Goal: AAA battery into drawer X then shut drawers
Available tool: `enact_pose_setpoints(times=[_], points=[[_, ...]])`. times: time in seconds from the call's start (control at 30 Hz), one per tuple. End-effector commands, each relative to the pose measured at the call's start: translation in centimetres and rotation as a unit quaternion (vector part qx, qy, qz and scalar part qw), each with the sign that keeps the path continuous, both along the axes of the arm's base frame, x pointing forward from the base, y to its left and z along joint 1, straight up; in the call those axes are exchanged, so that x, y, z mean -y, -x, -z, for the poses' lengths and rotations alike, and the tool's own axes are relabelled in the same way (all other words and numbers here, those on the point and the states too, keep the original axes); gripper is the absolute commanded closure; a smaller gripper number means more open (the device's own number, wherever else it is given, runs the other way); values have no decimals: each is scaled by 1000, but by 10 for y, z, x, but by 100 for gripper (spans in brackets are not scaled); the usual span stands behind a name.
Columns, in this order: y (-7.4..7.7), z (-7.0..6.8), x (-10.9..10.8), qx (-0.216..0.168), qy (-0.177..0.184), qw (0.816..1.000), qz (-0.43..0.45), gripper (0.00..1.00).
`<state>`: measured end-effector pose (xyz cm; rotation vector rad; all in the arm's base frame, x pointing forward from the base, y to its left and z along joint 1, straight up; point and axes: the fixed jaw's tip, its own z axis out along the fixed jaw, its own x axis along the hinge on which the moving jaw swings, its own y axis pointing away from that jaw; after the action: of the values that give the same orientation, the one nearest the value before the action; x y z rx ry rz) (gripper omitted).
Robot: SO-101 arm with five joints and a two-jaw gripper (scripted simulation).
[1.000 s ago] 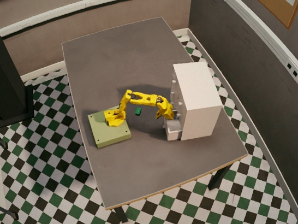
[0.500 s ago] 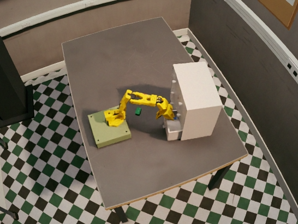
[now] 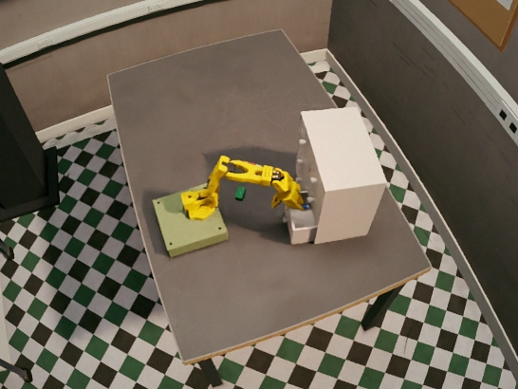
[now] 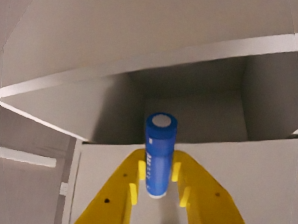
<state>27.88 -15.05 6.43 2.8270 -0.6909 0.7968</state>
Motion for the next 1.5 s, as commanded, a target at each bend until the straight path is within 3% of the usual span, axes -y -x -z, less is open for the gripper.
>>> enact_pose_setpoints(times=[0.0, 0.97, 1.47], points=[[2, 9, -2, -11, -6, 1000, -1, 100], [4, 13, -3, -11, -6, 1000, -2, 100], [4, 13, -3, -11, -6, 1000, -2, 94]])
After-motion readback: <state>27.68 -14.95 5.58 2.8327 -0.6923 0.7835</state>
